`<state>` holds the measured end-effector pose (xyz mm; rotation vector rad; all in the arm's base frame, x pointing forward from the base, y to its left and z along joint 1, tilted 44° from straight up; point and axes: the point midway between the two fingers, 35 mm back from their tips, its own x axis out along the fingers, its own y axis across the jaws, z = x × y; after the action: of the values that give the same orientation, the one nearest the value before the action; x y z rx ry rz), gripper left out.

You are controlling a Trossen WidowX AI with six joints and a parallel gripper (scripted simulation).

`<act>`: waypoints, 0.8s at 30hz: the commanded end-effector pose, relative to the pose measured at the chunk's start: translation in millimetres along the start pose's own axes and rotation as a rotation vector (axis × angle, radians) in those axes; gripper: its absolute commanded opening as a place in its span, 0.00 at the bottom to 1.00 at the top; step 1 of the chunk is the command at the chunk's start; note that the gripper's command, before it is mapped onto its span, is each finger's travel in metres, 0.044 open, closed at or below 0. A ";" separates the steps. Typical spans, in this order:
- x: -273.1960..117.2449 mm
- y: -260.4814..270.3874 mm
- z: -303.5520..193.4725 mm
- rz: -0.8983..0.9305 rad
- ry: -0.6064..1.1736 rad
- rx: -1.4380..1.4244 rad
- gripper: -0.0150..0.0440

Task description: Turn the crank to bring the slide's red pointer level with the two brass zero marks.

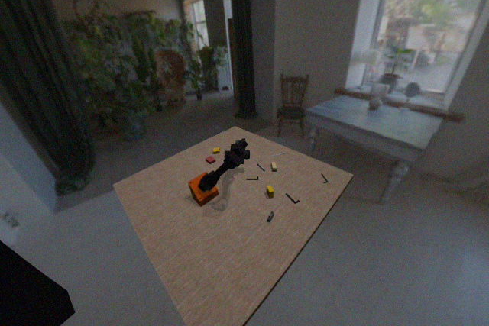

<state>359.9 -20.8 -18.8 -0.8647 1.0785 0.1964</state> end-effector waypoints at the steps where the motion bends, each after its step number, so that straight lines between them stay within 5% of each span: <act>1: -2.0 6.8 1.8 0.003 -0.005 0.000 0.25; 24: 3.6 33.2 -3.7 0.004 -0.005 0.000 0.25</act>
<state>346.1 -5.0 -32.9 -0.8650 1.0692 0.1890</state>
